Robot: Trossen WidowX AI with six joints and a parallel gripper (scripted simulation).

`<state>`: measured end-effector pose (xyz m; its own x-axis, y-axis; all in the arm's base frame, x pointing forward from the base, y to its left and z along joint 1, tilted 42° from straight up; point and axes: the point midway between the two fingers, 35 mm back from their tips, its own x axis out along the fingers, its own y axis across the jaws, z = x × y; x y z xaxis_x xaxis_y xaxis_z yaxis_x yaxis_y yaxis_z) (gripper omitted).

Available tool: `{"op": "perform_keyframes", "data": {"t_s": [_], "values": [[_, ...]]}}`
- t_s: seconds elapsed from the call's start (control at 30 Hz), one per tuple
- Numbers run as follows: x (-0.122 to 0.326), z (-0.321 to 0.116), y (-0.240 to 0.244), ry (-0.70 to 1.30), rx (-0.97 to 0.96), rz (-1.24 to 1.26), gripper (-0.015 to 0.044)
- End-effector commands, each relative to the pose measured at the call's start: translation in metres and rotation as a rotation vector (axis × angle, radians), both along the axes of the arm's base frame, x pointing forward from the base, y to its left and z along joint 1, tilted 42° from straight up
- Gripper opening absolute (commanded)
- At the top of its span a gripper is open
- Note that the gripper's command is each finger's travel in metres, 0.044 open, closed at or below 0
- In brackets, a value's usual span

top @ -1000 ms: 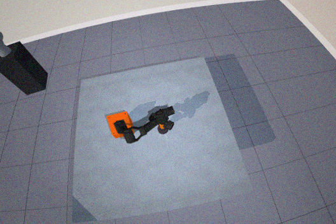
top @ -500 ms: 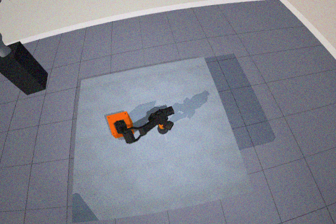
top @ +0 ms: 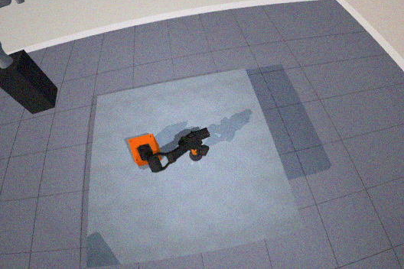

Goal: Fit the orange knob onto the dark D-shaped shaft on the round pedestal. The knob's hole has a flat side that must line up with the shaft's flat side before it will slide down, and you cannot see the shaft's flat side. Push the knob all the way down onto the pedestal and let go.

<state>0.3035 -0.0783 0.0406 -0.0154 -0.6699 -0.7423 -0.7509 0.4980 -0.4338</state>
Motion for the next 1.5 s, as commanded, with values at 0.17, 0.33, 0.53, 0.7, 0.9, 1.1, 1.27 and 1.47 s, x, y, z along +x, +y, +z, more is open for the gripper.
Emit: {"op": "perform_keyframes", "data": {"t_s": [0.17, 0.33, 0.53, 0.7, 0.9, 1.1, 1.27, 1.47], "values": [[0.0026, -0.0023, -0.0004, 0.001, -0.001, 0.006, 0.0000], [0.0014, -0.0017, 0.0000, 0.001, -0.001, 0.006, 0.0000], [-0.0001, 0.0000, 0.0003, 0.001, -0.001, 0.006, 0.0000], [0.0006, 0.0011, 0.0007, 0.001, -0.001, 0.006, 0.0000], [0.0023, 0.0008, 0.0010, 0.001, -0.001, 0.006, 0.0000], [0.0019, -0.0012, 0.0008, 0.001, -0.001, 0.006, 0.0000], [0.0009, -0.0023, 0.0004, 0.001, -0.001, 0.006, 0.0000], [0.0000, -0.0015, 0.0002, 0.001, -0.001, 0.006, 0.0000]]}}
